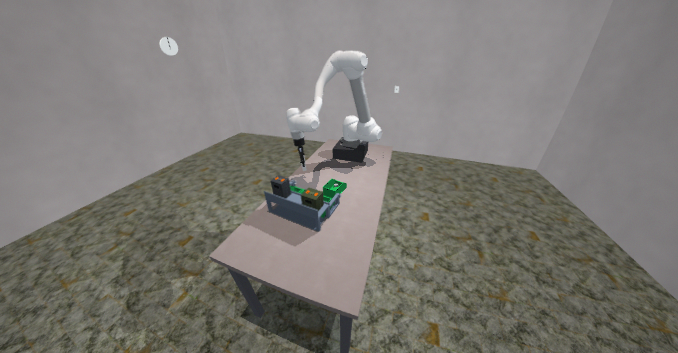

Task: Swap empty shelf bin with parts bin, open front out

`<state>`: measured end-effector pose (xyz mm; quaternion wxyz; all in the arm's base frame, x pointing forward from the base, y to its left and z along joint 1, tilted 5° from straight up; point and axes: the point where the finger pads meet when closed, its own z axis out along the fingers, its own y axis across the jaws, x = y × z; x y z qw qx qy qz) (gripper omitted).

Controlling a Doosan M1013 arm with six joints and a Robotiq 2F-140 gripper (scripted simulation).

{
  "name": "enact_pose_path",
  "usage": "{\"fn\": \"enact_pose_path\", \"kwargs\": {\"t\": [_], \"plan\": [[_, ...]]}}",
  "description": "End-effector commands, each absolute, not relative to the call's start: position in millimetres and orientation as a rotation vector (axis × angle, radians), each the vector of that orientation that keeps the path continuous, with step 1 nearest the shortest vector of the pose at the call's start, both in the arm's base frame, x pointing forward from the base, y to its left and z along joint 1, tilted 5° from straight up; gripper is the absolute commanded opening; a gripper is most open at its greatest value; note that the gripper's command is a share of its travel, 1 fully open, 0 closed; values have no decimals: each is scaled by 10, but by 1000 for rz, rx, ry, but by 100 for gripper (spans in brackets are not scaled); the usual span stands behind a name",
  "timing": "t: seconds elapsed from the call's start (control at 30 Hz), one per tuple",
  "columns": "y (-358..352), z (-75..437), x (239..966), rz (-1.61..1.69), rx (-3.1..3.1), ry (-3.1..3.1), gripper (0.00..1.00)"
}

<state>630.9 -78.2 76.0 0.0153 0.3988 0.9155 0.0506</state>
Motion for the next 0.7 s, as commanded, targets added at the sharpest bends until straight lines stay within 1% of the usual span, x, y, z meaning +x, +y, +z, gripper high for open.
{"fn": "enact_pose_path", "kwargs": {"t": [0.0,0.67], "plan": [[-586,792,6563,167,953,2860,100],[157,1069,7266,100,184,2760,100]]}}
